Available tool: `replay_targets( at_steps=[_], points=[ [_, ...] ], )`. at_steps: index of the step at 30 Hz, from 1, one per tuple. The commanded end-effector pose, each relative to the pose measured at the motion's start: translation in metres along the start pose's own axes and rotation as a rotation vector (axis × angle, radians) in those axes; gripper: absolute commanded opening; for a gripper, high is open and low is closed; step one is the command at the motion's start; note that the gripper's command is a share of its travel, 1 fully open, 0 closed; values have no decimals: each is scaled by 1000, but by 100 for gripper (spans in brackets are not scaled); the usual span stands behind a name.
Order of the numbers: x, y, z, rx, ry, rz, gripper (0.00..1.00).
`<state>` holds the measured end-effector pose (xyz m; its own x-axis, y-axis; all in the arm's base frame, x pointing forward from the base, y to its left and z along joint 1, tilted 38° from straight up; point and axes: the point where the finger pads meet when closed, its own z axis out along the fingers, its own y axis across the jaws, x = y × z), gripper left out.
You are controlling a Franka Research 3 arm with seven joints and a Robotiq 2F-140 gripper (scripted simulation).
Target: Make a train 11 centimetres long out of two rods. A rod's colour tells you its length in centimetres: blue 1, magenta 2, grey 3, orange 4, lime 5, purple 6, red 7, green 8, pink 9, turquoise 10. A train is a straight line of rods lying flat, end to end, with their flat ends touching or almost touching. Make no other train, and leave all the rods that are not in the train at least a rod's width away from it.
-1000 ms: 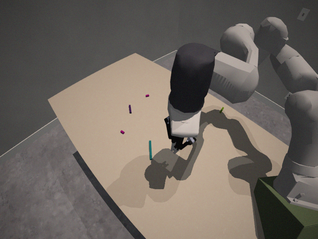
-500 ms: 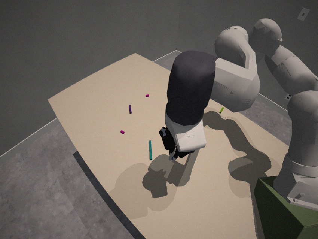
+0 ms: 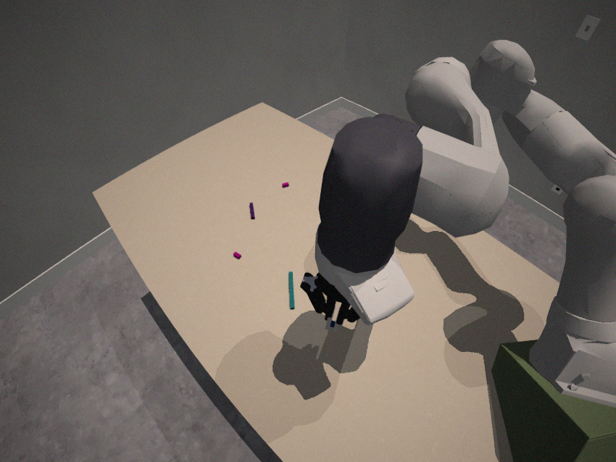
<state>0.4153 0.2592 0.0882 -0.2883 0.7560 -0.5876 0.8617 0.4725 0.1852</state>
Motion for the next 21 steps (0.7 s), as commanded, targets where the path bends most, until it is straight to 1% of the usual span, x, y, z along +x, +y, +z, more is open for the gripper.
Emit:
replay_targets(
  at_steps=[1,9,11,14,21],
  points=[
    [7,0,1,4,-4,-167,12],
    [28,-5,1,4,0,-321,12],
    [28,-5,1,4,0,-321,12],
    [39,-8,2,3,2,-398,12],
    [42,-9,2,3,2,-422,12]
  ],
)
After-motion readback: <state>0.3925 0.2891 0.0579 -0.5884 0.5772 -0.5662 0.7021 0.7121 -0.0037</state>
